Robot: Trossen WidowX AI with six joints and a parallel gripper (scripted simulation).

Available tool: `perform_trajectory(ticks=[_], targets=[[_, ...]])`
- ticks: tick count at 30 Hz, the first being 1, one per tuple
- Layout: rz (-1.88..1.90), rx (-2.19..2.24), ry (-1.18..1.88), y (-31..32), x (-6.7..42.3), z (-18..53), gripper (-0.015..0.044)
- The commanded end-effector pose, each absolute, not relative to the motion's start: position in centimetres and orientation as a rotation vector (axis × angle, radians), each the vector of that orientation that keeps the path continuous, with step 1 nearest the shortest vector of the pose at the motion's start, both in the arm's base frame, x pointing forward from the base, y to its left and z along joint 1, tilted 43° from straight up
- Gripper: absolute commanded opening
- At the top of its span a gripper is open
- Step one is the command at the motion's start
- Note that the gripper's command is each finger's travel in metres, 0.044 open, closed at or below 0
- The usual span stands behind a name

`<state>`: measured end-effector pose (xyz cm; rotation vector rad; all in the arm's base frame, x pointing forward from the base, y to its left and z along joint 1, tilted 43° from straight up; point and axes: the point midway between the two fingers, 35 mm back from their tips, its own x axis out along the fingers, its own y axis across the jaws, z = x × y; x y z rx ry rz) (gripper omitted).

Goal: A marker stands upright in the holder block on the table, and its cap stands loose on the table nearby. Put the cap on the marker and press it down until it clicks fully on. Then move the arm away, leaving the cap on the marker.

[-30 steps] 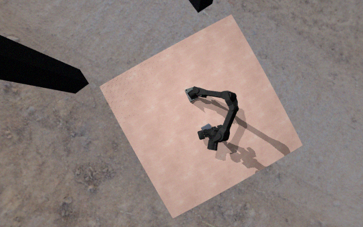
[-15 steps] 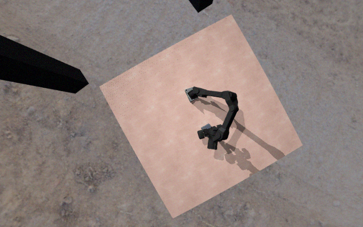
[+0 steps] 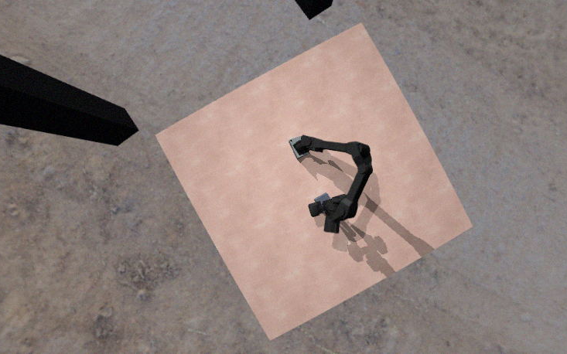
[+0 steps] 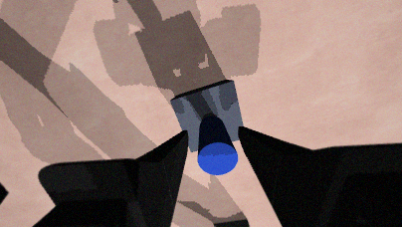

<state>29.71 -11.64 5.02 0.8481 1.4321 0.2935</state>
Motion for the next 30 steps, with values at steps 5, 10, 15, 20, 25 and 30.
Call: perform_trajectory(ticks=[5,10,15,20,25,30], targets=[[0.293,0.848,1.432,-11.6,29.7,5.0,0.044],[0.291,0.846,1.433,-13.8,29.4,7.2,0.044],[0.292,0.847,1.434,-16.5,28.4,10.5,0.044],[0.326,0.808,1.42,-16.4,28.5,10.4,0.0387],[0.443,0.669,1.368,-16.0,28.6,9.9,0.0256],[0.443,0.669,1.368,-16.0,28.6,9.9,0.0125]])
